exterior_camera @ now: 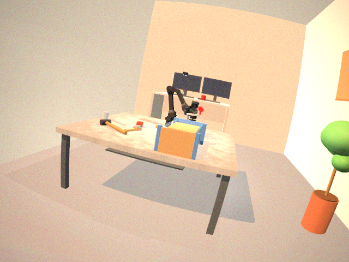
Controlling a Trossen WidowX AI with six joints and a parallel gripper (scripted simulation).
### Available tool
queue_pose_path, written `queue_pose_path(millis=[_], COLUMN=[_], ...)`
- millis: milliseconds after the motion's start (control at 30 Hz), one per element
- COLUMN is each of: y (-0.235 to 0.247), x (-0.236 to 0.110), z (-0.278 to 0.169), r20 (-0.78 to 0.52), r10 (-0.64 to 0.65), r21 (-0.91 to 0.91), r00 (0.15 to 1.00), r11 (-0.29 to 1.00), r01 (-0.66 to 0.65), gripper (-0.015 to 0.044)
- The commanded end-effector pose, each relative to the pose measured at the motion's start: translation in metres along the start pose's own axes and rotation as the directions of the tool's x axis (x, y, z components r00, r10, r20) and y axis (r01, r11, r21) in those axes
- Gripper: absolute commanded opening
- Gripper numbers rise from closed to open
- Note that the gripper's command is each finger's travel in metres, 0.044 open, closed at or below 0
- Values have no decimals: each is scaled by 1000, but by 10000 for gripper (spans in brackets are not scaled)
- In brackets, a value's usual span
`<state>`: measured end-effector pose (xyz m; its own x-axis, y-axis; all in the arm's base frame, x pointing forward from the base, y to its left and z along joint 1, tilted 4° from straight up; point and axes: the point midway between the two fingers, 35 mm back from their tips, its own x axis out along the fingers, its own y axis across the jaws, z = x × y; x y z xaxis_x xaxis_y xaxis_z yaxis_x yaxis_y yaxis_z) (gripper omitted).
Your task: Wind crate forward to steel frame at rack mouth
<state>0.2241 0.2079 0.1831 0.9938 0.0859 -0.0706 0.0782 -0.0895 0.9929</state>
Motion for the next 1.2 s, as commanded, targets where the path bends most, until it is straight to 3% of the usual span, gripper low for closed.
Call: queue_pose_path(millis=[0, 333, 1167], y=[-1, -14, -42], x=[-4, -24, -20], z=[-14, -51, -49], r20=[-1, -2, 4], r10=[0, 3, 18], r21=[11, 13, -26], r00=[1000, 1000, 1000], r11=[1000, 1000, 999], r01=[0, -3, -18], gripper=[0, 0, 0])
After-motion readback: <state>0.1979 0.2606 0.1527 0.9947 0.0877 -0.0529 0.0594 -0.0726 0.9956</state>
